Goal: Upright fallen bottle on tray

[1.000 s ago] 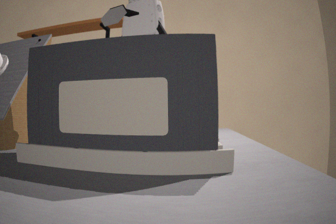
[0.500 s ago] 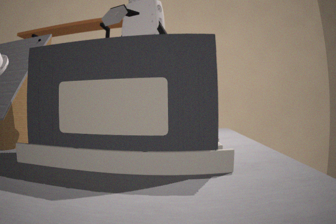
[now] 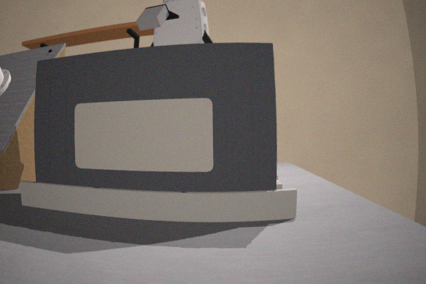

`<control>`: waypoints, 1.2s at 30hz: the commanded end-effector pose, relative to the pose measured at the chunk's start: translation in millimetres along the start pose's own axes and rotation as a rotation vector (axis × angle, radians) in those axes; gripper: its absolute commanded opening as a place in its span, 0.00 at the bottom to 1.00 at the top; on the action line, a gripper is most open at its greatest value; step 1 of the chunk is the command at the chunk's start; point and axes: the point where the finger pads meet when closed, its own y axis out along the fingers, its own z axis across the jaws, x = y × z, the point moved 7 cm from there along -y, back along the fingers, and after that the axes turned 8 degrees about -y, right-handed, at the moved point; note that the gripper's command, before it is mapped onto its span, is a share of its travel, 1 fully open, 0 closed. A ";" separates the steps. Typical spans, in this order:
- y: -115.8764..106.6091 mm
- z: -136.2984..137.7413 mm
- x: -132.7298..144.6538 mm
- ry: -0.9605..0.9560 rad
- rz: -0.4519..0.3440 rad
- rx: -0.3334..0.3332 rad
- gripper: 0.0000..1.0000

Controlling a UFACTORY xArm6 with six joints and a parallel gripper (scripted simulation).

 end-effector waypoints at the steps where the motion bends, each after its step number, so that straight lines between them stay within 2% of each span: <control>1: -1.8 -1.1 0.4 -0.045 -0.003 -0.002 0.00; 27: -1.8 -1.1 0.4 -0.086 -0.003 -0.002 0.00; 36: -1.8 -1.1 0.4 -0.217 -0.003 -0.002 0.00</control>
